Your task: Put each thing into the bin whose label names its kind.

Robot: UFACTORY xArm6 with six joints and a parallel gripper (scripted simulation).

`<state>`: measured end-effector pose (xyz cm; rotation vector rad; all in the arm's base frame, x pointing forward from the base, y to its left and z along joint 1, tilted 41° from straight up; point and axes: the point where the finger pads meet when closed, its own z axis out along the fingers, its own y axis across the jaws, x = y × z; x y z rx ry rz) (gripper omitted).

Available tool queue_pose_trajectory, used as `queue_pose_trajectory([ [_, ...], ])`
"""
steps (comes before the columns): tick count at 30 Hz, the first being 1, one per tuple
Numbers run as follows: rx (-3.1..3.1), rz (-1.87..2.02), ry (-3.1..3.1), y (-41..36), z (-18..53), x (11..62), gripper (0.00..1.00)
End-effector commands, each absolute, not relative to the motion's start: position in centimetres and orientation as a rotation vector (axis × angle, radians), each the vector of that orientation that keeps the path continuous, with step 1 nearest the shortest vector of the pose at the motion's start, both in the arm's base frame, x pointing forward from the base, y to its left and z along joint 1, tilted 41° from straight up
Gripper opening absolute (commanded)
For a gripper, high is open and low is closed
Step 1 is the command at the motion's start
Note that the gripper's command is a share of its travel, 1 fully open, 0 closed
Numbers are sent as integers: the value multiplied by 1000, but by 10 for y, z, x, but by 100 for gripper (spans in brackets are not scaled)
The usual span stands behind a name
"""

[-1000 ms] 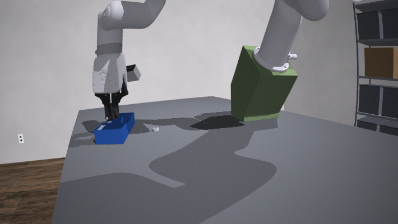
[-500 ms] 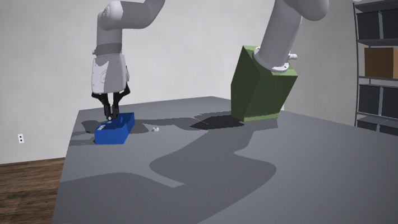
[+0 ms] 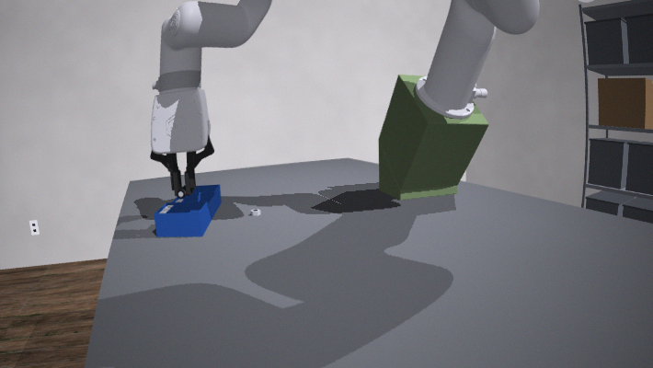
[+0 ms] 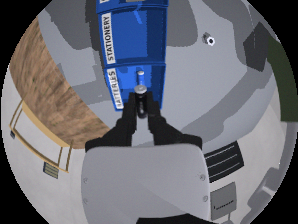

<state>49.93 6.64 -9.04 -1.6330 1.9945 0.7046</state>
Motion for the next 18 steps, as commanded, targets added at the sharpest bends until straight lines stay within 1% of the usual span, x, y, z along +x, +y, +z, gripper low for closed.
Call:
queue_pose_trajectory([
  [1, -1632, 700, 1994, 68, -92, 501, 0],
  [18, -1632, 700, 1994, 87, -115, 502, 0],
])
